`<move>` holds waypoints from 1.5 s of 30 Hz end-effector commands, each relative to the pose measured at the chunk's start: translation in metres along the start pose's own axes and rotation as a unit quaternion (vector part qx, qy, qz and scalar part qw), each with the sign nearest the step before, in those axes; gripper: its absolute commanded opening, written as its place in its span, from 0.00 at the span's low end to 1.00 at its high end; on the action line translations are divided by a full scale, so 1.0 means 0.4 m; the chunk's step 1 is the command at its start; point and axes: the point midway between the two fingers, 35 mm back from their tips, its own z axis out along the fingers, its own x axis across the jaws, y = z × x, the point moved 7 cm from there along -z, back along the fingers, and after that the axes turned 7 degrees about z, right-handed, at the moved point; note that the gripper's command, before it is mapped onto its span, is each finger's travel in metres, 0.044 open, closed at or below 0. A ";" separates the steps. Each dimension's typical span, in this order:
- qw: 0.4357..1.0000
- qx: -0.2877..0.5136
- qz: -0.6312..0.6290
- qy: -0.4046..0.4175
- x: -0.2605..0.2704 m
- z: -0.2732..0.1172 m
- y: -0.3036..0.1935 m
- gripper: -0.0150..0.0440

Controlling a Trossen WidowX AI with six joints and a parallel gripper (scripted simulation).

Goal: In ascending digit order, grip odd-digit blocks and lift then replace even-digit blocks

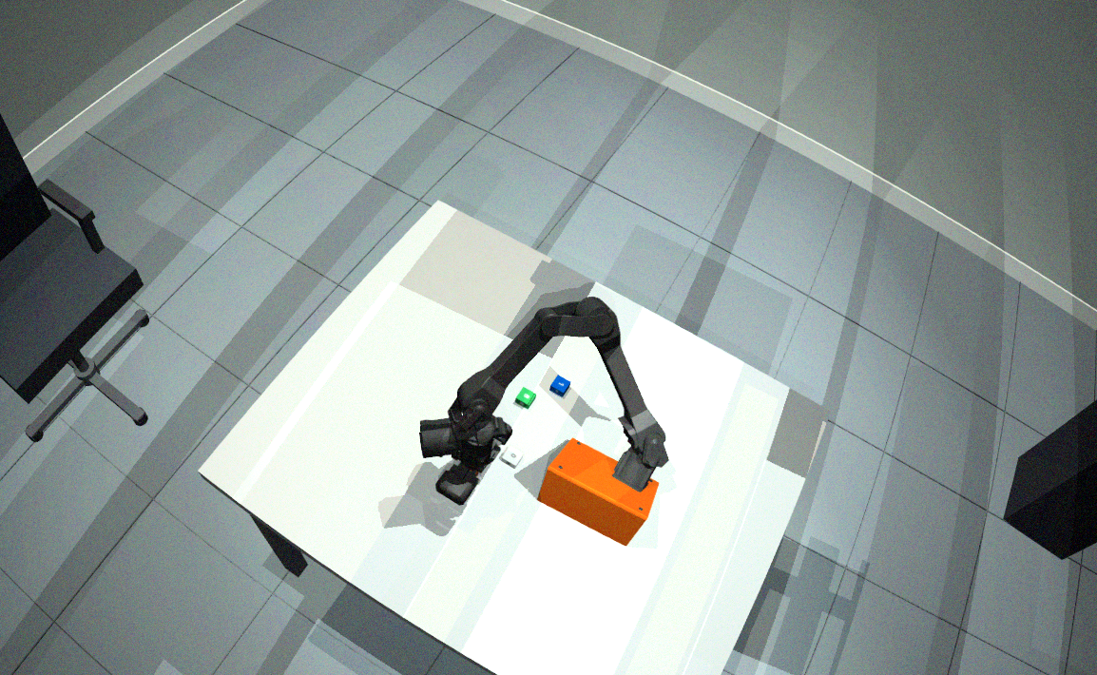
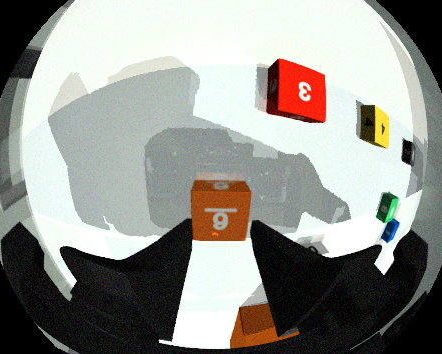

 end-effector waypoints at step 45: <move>1.000 -0.001 -0.004 -0.002 0.001 -0.003 -0.001 0.46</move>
